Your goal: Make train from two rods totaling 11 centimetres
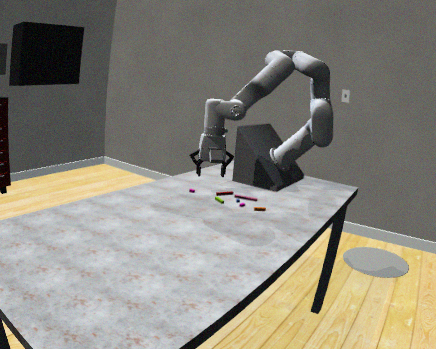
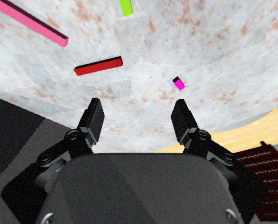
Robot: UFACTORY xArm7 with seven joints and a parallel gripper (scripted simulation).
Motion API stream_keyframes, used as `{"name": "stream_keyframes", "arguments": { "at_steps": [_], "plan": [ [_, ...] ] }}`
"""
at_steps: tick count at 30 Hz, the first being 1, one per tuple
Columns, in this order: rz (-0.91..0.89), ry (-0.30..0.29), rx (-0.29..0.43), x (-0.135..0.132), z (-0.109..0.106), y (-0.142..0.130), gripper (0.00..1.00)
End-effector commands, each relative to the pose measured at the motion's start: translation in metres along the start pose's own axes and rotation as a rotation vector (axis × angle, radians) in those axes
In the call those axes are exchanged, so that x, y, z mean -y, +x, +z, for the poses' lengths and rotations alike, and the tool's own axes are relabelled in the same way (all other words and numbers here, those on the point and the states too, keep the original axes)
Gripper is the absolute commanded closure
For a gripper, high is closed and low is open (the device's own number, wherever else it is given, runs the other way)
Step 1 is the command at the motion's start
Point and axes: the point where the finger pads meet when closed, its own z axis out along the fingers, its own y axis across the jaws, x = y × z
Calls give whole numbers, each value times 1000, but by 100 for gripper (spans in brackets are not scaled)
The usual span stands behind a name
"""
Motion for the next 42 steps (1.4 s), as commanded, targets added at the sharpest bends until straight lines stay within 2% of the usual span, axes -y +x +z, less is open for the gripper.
{"name": "stream_keyframes", "arguments": {
  "at_steps": [1,25,30,33,34,42],
  "plan": [
    [0,-5,0,-2,-2,0,0],
    [-6,-4,-1,-1,-2,1,0],
    [-194,0,-20,14,-1,26,0],
    [-215,0,-22,15,-1,29,0],
    [-297,0,-29,22,-1,39,0],
    [-530,-2,-42,42,-2,66,0]
  ]
}}
